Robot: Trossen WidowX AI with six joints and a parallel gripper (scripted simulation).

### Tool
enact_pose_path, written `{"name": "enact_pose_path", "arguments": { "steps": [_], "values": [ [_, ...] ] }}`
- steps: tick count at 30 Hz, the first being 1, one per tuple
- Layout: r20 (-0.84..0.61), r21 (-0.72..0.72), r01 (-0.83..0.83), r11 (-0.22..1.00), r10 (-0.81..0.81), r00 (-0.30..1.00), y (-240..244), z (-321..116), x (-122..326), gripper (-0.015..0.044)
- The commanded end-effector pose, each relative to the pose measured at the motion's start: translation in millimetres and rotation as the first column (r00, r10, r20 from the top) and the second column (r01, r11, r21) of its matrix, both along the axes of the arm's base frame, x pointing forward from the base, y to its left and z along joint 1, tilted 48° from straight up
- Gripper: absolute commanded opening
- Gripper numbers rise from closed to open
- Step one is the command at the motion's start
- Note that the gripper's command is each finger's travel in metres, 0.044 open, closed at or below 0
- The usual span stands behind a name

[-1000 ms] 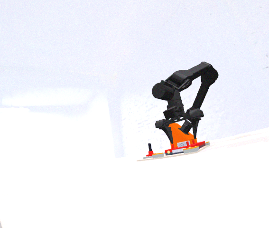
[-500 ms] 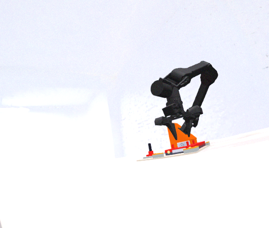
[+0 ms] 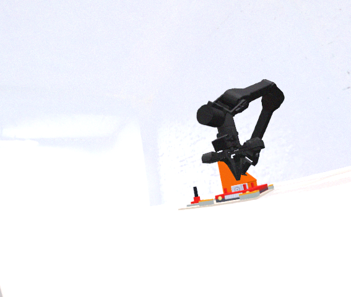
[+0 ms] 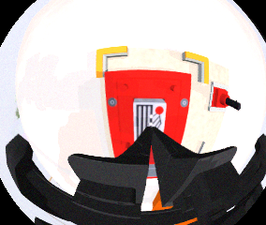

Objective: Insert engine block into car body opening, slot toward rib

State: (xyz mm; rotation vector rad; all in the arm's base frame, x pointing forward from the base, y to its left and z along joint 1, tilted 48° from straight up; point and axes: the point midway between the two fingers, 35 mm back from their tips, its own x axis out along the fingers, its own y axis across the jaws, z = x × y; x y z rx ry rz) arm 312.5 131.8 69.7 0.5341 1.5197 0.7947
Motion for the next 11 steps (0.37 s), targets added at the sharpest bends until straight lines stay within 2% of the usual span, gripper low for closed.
{"name": "enact_pose_path", "arguments": {
  "steps": [1, 9, 11],
  "values": [
    [0.002, 0.000, -0.001, 1.000, 0.001, 1.000, -0.1, 0.4, 0.1, 0.0000],
    [0.003, -0.001, -0.002, 1.000, 0.002, 1.000, -0.2, 0.7, 0.3, 0.0000],
    [0.003, -0.001, -0.002, 1.000, 0.002, 1.000, -0.2, 0.7, 0.3, 0.0053]
  ]
}}
